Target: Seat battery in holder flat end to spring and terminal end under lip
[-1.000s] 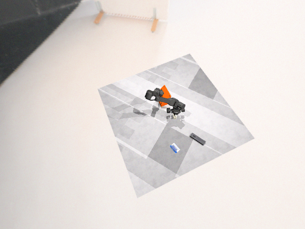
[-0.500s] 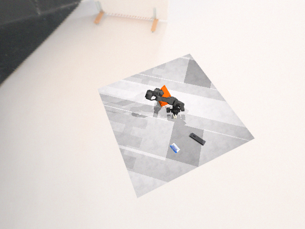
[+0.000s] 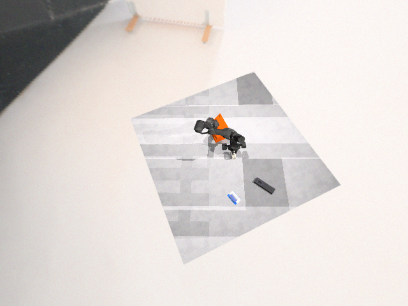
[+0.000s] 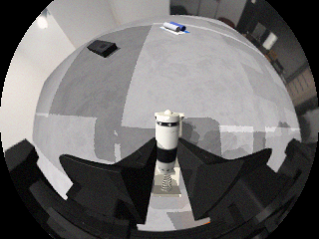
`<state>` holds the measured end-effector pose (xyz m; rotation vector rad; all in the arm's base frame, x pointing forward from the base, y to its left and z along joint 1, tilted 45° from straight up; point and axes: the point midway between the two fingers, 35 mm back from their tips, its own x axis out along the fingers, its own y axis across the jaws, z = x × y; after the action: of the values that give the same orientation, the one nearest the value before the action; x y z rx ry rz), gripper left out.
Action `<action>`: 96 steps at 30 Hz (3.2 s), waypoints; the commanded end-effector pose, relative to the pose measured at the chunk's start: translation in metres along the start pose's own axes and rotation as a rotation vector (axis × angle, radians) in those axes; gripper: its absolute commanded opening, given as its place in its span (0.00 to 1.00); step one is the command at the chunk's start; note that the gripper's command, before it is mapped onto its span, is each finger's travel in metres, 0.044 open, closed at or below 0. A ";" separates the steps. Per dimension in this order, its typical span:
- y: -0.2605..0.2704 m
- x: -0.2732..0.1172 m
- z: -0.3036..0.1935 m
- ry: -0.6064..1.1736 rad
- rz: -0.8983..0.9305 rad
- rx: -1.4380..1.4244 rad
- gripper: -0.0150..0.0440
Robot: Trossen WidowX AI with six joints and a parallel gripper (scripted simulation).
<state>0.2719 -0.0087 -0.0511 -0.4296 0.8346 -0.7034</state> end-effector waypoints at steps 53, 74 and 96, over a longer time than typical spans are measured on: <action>0.004 0.004 -0.018 0.197 0.034 0.006 0.36; 0.000 0.008 -0.015 0.360 0.022 0.021 0.36; -0.006 0.010 -0.012 0.528 0.030 0.037 0.36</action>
<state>0.2685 -0.0188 -0.0590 -0.1998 1.2887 -0.8121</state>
